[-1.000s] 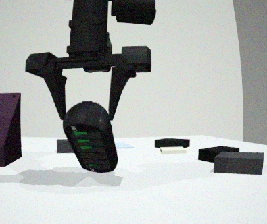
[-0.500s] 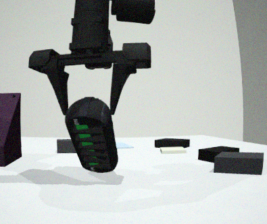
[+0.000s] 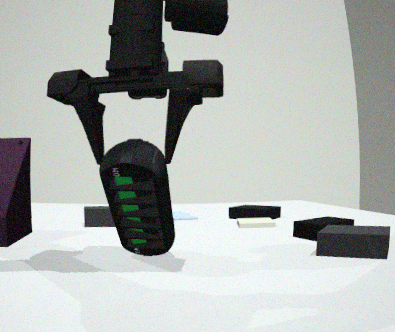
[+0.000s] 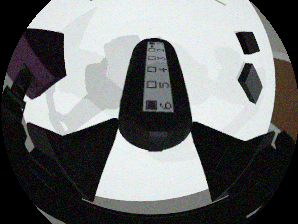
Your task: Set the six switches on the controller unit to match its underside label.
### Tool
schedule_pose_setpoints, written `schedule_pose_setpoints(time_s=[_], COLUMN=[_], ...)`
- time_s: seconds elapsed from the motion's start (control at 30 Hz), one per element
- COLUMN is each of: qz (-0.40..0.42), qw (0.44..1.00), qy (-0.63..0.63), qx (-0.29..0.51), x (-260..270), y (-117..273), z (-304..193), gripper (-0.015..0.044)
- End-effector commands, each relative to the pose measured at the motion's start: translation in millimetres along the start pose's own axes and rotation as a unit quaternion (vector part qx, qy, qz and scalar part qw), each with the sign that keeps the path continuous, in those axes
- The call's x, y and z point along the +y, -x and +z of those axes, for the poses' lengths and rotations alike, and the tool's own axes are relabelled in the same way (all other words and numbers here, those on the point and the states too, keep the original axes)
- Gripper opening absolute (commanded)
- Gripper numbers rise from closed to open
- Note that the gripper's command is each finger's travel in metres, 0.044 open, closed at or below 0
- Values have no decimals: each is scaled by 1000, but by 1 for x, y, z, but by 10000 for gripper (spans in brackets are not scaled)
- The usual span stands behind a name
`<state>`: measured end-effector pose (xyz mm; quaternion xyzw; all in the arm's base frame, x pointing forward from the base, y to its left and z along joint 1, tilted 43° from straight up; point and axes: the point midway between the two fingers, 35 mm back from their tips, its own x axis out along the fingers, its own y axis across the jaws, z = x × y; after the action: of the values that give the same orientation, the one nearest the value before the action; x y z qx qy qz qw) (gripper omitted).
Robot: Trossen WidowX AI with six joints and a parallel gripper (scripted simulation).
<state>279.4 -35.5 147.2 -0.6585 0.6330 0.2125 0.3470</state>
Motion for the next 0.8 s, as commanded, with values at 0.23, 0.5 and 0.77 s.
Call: schedule_pose_setpoints(time_s=[0.23,0.5,0.77], qz=[3,3,3], qw=[1000,1000,1000], qy=[1,1,1], qx=[-5,-6,-6], x=[-1,-1,-1], y=[3,5,7], z=[15,21,27], gripper=[337,338,338])
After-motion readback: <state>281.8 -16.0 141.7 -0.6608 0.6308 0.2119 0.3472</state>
